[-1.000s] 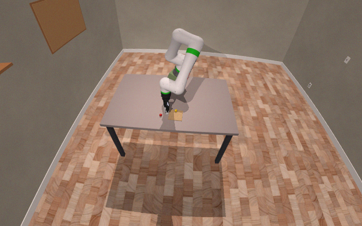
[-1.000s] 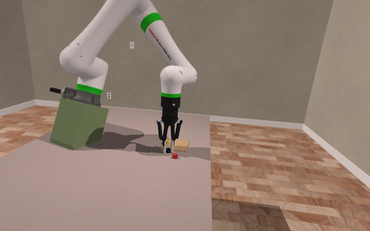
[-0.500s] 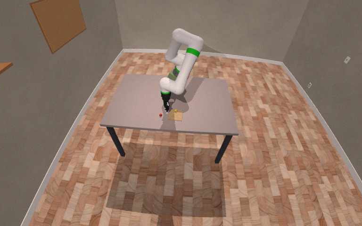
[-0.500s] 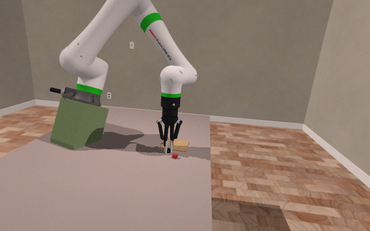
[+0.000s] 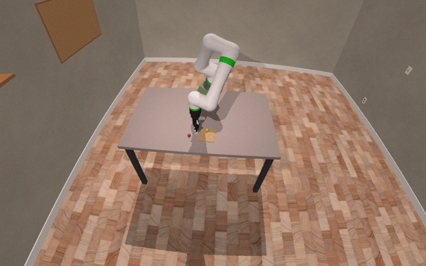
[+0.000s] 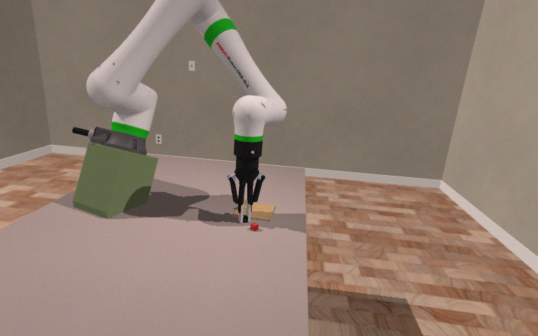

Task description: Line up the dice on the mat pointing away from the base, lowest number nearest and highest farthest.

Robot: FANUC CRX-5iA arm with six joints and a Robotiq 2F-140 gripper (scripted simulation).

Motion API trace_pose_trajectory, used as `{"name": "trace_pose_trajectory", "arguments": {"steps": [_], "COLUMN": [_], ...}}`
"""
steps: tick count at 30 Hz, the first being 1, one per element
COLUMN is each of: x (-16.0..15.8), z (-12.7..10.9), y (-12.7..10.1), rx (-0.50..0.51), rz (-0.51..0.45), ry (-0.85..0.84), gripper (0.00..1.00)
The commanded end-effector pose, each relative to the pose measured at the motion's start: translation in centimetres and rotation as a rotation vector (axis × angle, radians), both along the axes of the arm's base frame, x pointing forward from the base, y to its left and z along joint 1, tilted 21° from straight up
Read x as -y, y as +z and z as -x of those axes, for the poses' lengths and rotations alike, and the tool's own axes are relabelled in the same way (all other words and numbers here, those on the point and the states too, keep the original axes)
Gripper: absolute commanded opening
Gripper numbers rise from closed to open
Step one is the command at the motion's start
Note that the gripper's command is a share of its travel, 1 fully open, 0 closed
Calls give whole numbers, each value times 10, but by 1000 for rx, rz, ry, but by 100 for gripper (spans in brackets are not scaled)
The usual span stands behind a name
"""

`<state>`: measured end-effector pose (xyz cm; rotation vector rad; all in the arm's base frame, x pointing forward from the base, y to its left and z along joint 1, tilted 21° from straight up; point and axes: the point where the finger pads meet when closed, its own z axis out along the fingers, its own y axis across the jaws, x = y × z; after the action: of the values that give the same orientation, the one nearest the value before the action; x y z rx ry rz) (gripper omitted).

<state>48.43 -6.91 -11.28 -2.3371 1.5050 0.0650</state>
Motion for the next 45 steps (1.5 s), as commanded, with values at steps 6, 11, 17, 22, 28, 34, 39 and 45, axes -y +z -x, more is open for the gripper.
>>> {"name": "trace_pose_trajectory", "arguments": {"steps": [6,11,17,22,28,34,39,45], "x": [0,0,1,5,18,30,32,32], "z": [0,0,0,2,8,14,15,15], "y": [0,0,3,13,51,87,93,93], "rx": [0,0,0,0,0,0,0,0], "rz": [0,0,0,0,0,0,0,0], "ry": [0,0,0,0,0,0,0,0], "gripper": [9,9,9,9,9,9,9,9]}}
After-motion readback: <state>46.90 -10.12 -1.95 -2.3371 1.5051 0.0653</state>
